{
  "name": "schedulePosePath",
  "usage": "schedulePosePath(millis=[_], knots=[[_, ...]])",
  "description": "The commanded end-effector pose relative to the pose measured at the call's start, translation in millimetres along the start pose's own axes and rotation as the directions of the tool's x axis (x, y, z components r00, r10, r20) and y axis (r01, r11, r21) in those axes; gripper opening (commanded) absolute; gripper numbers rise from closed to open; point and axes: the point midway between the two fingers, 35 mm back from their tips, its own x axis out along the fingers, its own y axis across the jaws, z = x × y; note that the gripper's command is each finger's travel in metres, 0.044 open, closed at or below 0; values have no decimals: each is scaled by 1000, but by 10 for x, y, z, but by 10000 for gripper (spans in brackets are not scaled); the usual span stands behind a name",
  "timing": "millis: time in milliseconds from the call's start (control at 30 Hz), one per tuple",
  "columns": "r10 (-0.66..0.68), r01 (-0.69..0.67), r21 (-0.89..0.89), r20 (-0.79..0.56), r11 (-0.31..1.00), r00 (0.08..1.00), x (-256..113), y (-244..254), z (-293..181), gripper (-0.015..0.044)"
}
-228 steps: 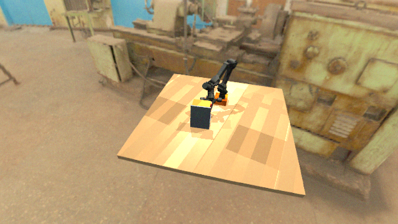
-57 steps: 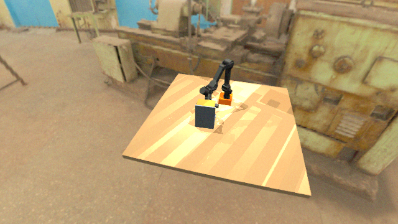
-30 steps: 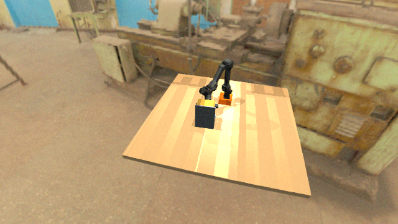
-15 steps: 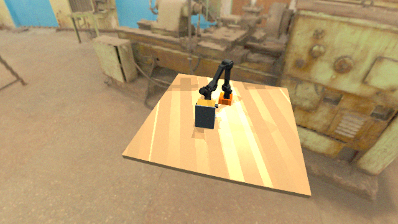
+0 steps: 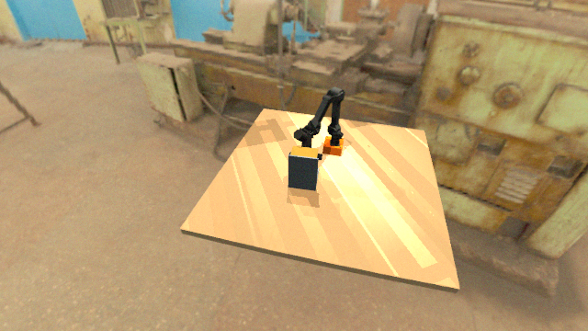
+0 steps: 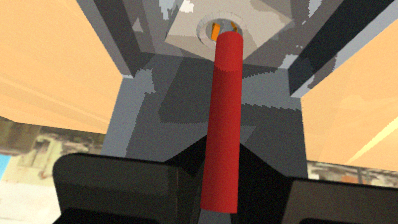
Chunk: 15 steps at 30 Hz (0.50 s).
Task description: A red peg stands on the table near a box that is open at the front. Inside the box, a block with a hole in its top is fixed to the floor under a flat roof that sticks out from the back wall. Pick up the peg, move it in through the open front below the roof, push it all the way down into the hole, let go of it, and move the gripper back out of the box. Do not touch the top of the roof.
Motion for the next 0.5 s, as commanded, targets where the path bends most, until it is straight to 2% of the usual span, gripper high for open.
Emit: schedulePosePath(millis=[0, 467], knots=[[7, -7, 0, -7, 1000, 1000, 1, 29, -39, 0], [7, -7, 0, -7, 1000, 1000, 15, 48, -52, 0]])
